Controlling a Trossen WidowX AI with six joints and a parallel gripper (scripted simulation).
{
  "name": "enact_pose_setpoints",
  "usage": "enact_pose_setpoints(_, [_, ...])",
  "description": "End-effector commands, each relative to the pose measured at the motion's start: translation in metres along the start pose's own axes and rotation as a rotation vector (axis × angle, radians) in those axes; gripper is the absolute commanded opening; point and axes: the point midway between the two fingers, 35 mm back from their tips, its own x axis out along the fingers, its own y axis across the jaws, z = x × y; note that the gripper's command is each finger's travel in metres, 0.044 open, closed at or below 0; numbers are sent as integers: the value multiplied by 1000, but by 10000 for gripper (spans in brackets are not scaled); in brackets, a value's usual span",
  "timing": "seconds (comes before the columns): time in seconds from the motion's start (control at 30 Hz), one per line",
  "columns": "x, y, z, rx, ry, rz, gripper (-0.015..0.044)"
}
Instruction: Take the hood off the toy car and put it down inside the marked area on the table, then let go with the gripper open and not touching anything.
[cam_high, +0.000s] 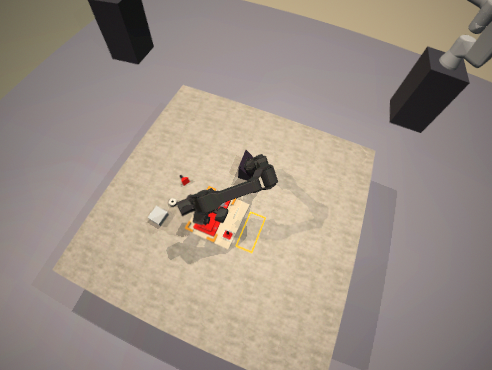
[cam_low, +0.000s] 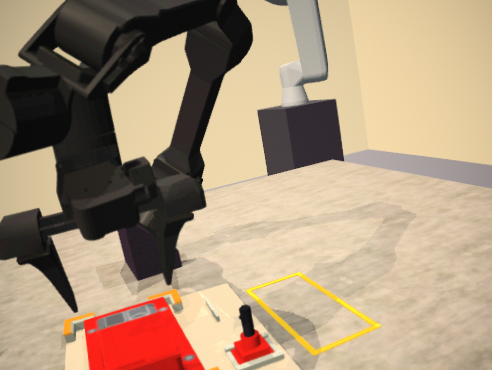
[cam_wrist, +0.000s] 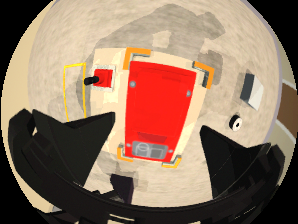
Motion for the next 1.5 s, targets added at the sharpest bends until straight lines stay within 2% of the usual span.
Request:
enact_pose_setpoints(0.0, [4,0,0,5,1,5,440])
enact_pose_setpoints(1.47, [34,1,1,5,1,6,440])
